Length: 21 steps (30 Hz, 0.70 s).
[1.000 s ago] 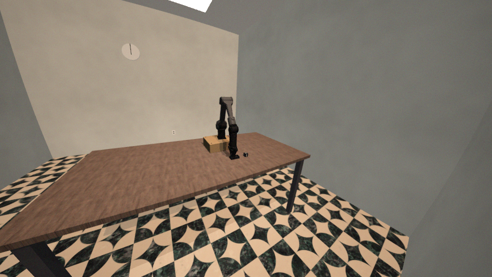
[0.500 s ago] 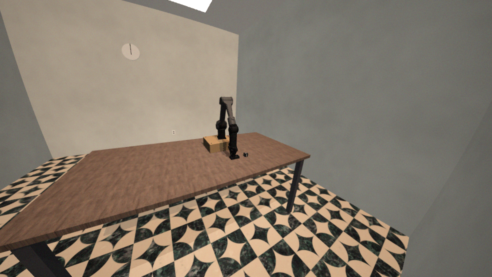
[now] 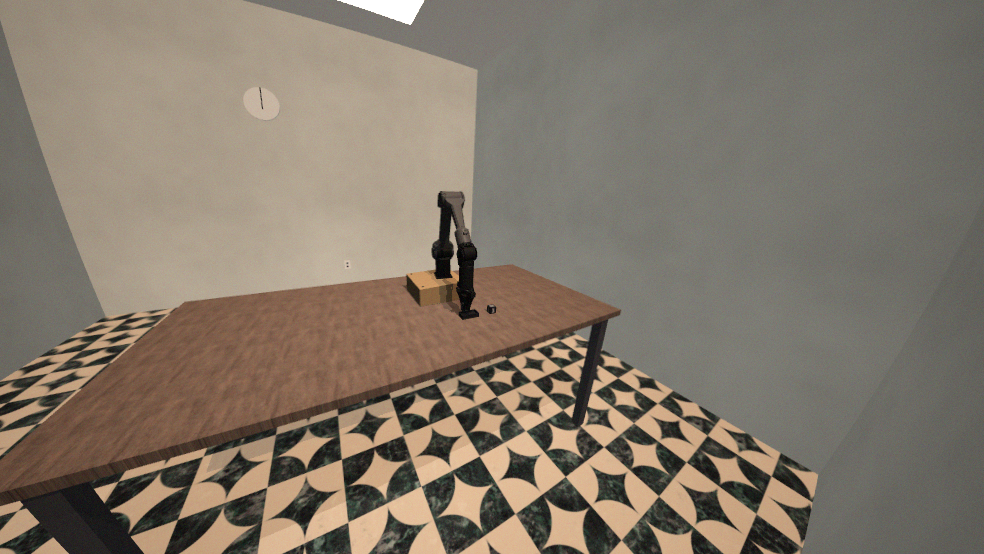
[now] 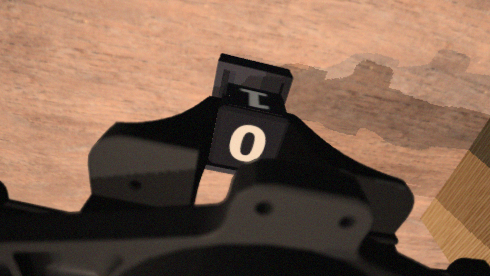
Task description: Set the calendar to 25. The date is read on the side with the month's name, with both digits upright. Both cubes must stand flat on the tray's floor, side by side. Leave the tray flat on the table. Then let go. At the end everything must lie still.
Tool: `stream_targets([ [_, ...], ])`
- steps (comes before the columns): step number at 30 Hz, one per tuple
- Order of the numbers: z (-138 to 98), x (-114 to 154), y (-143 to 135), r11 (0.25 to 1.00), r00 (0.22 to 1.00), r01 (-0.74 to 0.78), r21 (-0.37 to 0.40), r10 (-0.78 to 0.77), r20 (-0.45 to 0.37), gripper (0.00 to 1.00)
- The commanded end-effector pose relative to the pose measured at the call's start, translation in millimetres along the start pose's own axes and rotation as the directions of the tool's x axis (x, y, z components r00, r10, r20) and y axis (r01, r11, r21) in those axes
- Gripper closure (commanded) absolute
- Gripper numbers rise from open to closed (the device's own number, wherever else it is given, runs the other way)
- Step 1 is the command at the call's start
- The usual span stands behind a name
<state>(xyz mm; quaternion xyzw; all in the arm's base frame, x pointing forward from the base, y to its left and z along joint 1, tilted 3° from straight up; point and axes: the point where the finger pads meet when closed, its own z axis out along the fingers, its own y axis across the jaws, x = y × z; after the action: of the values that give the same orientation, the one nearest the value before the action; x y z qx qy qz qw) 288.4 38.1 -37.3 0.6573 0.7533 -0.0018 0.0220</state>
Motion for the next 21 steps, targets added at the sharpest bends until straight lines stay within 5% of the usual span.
stream_targets([
  [1,-16.4,0.3,1.6,1.0,1.0,0.001,-0.006,-0.001,-0.001,0.66],
  [12,-74.6,0.2,1.3,1.0,1.0,0.0,-0.006,0.0,0.0,0.66],
  [21,-79.4,0.1,0.2,1.0,1.0,0.0,-0.001,0.0,0.0,0.66],
])
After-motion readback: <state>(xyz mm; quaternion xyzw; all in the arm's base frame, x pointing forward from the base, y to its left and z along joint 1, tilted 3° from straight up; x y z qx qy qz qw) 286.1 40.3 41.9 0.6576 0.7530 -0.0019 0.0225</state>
